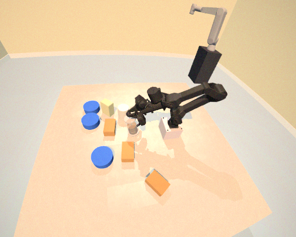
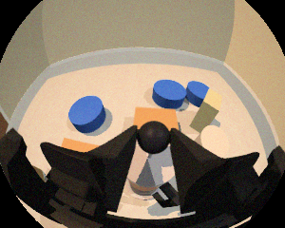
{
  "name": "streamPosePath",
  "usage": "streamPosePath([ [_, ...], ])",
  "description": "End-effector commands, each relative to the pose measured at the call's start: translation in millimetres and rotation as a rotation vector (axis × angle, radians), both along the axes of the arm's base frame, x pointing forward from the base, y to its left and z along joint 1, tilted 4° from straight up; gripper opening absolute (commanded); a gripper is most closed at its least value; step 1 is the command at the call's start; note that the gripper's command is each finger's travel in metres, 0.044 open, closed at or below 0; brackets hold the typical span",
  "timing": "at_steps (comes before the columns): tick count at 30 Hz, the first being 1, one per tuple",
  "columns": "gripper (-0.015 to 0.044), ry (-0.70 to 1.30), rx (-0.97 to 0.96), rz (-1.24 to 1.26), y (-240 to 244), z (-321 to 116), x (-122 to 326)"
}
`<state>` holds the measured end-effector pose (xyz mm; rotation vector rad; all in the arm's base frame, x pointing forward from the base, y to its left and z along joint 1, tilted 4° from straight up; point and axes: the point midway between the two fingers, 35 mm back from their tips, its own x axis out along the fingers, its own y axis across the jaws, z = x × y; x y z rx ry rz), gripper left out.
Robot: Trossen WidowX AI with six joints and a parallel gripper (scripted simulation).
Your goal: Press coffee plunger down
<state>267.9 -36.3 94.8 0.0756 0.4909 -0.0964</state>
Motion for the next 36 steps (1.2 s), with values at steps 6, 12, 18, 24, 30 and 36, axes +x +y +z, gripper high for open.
streamPosePath([
  [6,0.0124,0.037,0.012,-0.002,0.3,-9.3,1.5],
  [12,0.0124,0.037,0.012,-0.002,0.0,-8.6,3.3],
  [18,0.0124,0.037,0.012,-0.002,-0.2,-8.5,4.8],
  [24,0.0124,0.037,0.012,-0.002,-0.4,-8.5,5.9],
  [30,0.0124,0.022,0.004,0.000,-0.6,-4.4,6.0],
  [36,0.0176,0.022,0.004,0.000,-0.6,-4.4,6.0],
])
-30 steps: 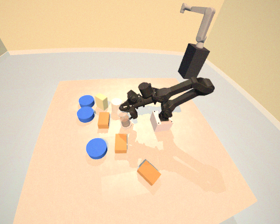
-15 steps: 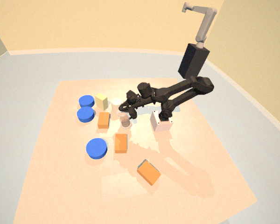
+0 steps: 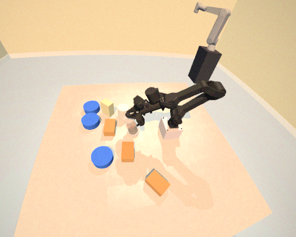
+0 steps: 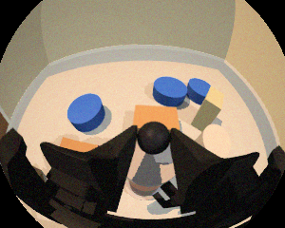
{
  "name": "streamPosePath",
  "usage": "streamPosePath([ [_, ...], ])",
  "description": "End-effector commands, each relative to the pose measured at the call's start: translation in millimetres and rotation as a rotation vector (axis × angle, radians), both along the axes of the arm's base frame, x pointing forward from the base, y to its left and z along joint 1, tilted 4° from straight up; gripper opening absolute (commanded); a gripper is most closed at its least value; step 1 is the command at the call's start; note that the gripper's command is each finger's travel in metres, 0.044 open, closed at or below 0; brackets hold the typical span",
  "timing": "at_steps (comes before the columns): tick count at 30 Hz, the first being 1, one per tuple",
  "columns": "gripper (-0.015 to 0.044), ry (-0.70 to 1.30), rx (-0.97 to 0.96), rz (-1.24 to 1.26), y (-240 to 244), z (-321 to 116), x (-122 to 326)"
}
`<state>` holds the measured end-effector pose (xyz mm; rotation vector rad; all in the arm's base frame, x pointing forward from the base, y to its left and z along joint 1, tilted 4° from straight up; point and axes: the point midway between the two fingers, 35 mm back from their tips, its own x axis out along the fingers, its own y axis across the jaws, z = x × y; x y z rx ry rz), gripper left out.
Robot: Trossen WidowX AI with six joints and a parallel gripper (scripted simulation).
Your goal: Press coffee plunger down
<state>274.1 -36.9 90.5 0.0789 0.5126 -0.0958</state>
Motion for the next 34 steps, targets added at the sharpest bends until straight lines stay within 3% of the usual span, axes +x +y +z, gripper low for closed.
streamPosePath([
  [1,0.0202,0.000,0.000,0.000,0,0,0],
  [10,0.0439,0.000,0.000,0.000,0,0,0],
  [17,0.0440,0.005,0.003,-0.003,-2,15,-2],
  [24,0.0440,0.017,0.007,-0.003,-1,76,-34],
  [34,0.0440,0.018,0.007,-0.003,0,76,-37],
])
